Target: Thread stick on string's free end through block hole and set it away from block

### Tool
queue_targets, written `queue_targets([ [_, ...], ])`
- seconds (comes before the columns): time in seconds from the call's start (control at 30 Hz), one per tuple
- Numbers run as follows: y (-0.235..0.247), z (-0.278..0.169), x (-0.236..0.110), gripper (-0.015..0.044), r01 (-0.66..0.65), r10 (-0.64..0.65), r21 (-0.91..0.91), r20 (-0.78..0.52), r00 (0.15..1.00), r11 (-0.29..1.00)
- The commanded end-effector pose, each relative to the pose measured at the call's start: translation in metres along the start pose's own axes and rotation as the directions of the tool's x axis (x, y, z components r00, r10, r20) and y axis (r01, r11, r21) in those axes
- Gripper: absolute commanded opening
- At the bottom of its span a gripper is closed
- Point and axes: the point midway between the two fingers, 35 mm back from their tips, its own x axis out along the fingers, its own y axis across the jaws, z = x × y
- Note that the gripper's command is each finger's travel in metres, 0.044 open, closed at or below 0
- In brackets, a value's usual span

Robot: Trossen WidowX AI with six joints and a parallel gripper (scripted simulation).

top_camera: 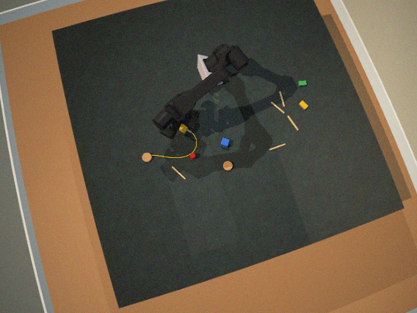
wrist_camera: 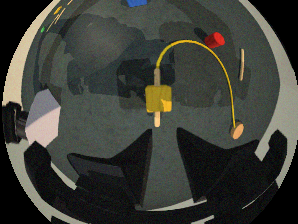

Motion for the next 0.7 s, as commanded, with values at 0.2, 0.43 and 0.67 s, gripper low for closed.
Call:
queue_targets([
  [0.2,0.003,0.0,0.021,0.0123,-0.007,0.007,0.01,0.009,1.0,1.0],
  [0.43,0.004,0.0,0.032,0.0123,-0.008,0.008,0.009,0.009,1.0,1.0],
  [0.67,0.005,0.001,0.044,0.0123,-0.009,0.009,0.009,0.01,1.0,1.0],
])
